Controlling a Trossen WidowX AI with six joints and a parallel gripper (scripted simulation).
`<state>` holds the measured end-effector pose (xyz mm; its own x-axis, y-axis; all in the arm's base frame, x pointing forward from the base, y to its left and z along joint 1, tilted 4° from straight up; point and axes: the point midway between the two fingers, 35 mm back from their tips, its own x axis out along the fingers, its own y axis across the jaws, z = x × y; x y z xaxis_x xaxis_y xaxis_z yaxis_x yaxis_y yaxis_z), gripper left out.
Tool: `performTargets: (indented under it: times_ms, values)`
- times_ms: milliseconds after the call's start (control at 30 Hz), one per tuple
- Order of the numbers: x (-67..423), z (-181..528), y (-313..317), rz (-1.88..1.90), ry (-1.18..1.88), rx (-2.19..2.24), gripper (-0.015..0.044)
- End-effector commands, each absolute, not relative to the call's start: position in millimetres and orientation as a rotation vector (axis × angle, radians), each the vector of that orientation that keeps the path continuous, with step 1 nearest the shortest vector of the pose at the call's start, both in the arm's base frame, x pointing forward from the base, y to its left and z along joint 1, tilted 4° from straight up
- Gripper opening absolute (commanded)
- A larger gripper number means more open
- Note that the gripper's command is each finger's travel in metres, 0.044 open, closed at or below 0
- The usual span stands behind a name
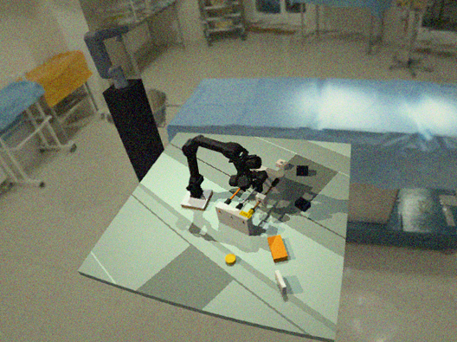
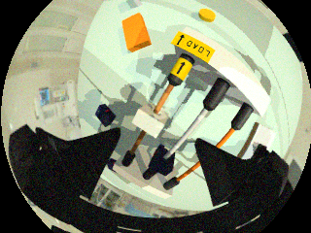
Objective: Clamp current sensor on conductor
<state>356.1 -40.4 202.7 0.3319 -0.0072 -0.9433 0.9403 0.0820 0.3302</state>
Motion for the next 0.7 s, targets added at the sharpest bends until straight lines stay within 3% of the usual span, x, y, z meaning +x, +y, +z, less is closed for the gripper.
performTargets:
  times_ms: [0,667]
  values:
    - [334.6,194.4,-66.0,-0.46,1.157,0.96,0.044]
    - [294.9,200.2,-105.4,0.247,0.934,0.369,0.044]
